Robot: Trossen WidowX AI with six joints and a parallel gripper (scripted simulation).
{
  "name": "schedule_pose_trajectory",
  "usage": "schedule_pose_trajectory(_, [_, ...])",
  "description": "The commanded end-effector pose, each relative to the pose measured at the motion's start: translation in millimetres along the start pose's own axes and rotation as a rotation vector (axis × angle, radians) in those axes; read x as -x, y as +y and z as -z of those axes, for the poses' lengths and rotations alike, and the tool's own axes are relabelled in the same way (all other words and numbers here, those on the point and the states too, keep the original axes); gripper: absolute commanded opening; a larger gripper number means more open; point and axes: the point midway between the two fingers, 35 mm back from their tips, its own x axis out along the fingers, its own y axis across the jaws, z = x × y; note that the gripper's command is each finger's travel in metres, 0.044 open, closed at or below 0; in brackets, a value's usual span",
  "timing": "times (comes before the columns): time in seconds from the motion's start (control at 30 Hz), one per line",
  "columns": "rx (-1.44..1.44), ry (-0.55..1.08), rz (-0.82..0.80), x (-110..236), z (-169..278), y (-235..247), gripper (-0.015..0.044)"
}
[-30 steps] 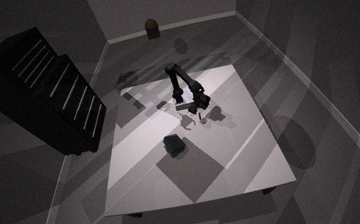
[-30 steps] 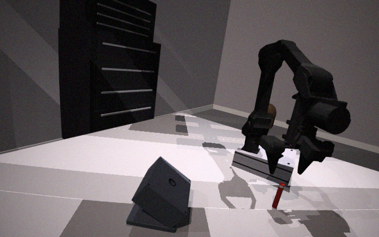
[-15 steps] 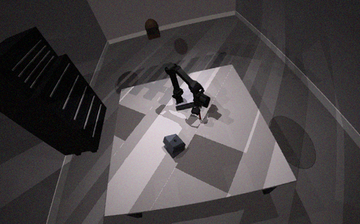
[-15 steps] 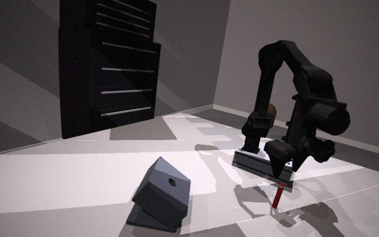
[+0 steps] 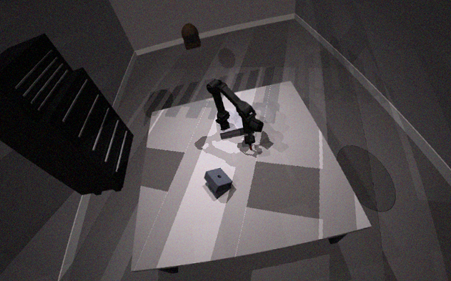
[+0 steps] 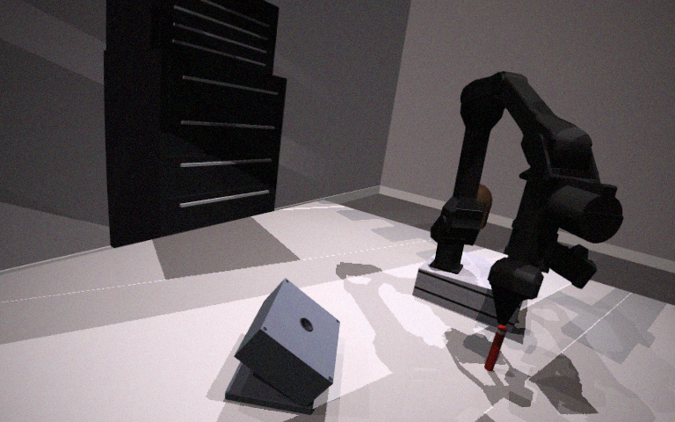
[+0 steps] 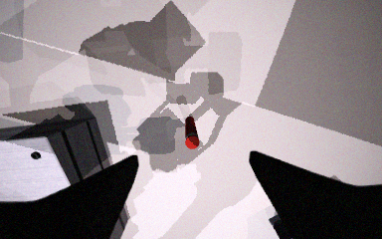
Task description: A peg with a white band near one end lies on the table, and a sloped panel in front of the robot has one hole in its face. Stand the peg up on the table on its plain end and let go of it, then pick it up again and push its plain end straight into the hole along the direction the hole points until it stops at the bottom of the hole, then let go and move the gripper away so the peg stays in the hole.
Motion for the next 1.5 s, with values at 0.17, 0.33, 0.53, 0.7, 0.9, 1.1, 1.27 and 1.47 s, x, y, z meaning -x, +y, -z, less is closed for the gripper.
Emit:
schedule_pose_trajectory(0.17, [0.236,-0.002,-0.002,-2.1,-0.2,0.2,0.044])
schedule_pose_trajectory(0.33, [0.36,-0.002,-0.002,-2.9,-0.2,0.2,0.044])
schedule_pose_trajectory(0.53, [0.509,-0.002,-0.002,-3.8,-0.2,0.2,0.044])
schedule_pose_trajectory(0.7, [0.633,-0.002,-0.002,-4.6,-0.2,0.2,0.044])
schedule_pose_trajectory(0.9, [0.782,-0.002,-0.002,-5.6,-0.2,0.2,0.044])
schedule_pose_trajectory(1.1, [0.932,-0.002,-0.002,-6.6,-0.2,0.3,0.044])
schedule_pose_trajectory(1.27, [1.056,-0.003,-0.002,-7.4,-0.1,0.3,0.044])
schedule_pose_trajectory(1.47, [1.143,-0.003,-0.001,-7.9,-0.1,0.3,0.044])
